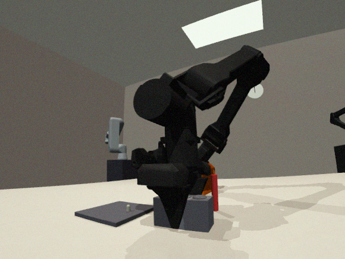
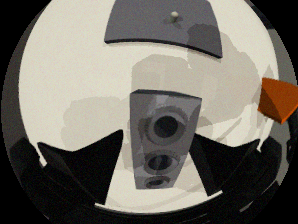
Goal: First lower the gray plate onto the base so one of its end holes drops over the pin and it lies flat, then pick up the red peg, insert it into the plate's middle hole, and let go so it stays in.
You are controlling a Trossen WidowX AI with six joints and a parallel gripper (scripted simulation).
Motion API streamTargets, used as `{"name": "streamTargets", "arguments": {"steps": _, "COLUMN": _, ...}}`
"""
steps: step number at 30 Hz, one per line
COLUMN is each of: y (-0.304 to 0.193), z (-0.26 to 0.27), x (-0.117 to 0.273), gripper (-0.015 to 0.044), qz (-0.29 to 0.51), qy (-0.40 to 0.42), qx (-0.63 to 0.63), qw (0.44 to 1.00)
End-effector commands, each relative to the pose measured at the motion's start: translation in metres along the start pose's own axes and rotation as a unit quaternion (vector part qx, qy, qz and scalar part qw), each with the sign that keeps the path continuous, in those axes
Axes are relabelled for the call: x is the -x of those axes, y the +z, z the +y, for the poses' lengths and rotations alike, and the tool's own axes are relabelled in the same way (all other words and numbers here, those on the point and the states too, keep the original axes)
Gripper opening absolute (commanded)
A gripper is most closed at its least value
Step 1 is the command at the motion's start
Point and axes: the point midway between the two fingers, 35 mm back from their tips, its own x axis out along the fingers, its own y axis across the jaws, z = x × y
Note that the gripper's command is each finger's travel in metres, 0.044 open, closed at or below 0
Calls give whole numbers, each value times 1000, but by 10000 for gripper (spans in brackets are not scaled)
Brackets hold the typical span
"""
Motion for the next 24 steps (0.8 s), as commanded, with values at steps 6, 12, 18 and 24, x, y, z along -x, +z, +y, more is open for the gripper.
{"name": "streamTargets", "arguments": {"steps": 6, "y": 0, "z": 0, "x": -1, "gripper": 138, "qz": 0, "qy": 0, "qx": -3, "qw": 1000}}
{"name": "streamTargets", "arguments": {"steps": 12, "y": 0, "z": 0, "x": 0, "gripper": 59, "qz": 0, "qy": 0, "qx": -3, "qw": 1000}}
{"name": "streamTargets", "arguments": {"steps": 18, "y": 2, "z": 3, "x": 16, "gripper": 0, "qz": -2, "qy": 0, "qx": -3, "qw": 1000}}
{"name": "streamTargets", "arguments": {"steps": 24, "y": 3, "z": 6, "x": 34, "gripper": 0, "qz": -4, "qy": 0, "qx": -3, "qw": 1000}}
